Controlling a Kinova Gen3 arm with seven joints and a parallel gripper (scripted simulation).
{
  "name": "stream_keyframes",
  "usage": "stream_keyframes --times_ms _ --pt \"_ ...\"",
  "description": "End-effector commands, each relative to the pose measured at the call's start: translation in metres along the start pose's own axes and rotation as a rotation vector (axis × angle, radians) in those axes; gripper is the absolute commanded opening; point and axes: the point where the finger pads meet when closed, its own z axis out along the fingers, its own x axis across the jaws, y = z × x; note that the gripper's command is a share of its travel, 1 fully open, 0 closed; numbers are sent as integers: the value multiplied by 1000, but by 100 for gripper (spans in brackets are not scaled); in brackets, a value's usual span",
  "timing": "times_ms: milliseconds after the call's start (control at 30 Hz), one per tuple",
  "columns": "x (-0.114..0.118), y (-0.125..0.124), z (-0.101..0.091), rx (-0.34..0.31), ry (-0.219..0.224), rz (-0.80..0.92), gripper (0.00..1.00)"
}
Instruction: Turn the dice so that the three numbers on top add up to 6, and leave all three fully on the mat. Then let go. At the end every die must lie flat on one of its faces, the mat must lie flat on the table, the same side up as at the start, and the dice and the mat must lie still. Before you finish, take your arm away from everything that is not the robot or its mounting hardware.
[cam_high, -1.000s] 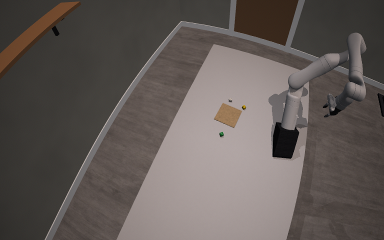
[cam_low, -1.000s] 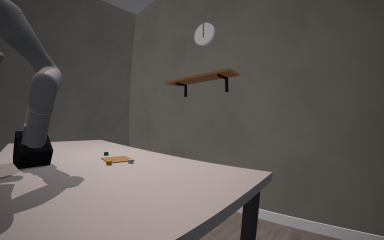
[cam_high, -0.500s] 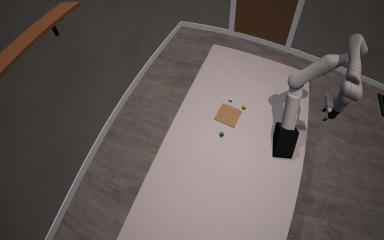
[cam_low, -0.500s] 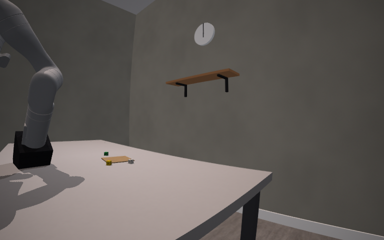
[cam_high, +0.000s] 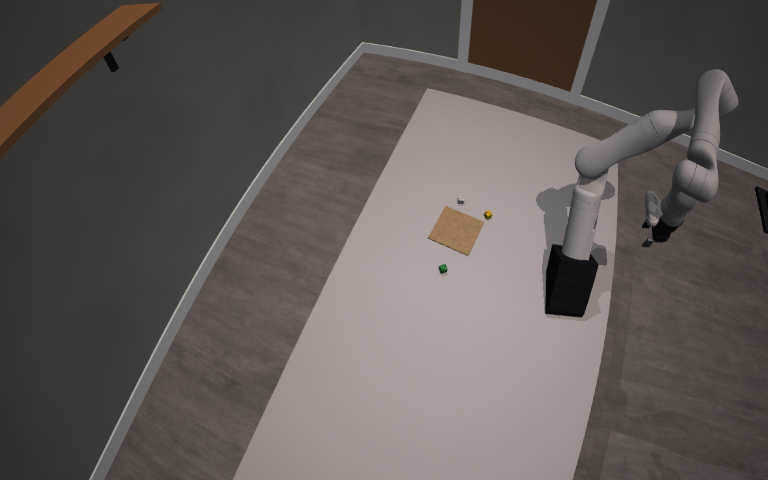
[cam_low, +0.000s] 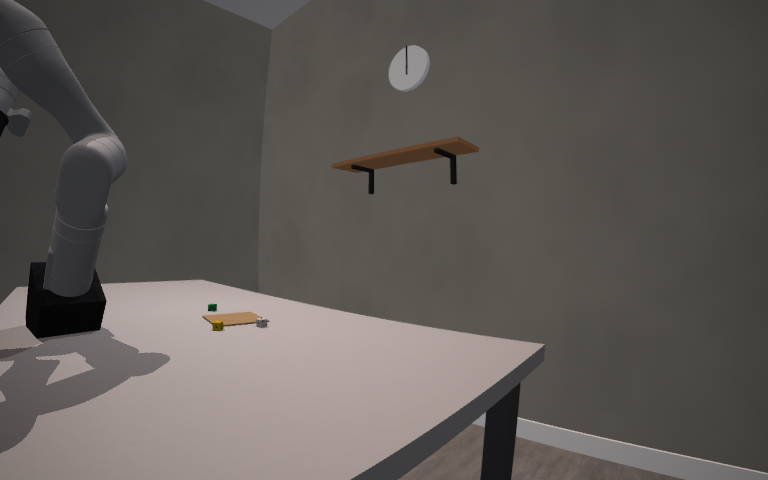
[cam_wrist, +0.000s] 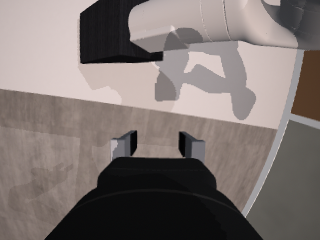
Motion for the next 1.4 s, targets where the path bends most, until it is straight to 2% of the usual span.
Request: stream_keyframes --times_ms 0,100,133,433,467,767,800,1100,1133,1367 --pt "-1 -1 -1 -3 0 4 100" --pt "-1 -1 -1 -3 0 4 100" --pt "-16 -13 -10 -24 -38 49 100" --pt "-16 -13 -10 -24 -38 49 100" --pt "-30 -27 -20 -43 -74 97 100" --pt "-30 -27 -20 -43 -74 97 100" --pt "-44 -42 -30 -61 -110 145 100" --pt "-44 -42 -30 -61 -110 145 100" --pt "-56 -59 -39 -78 -144 195 100" --pt "-56 -59 -39 -78 -144 195 100"
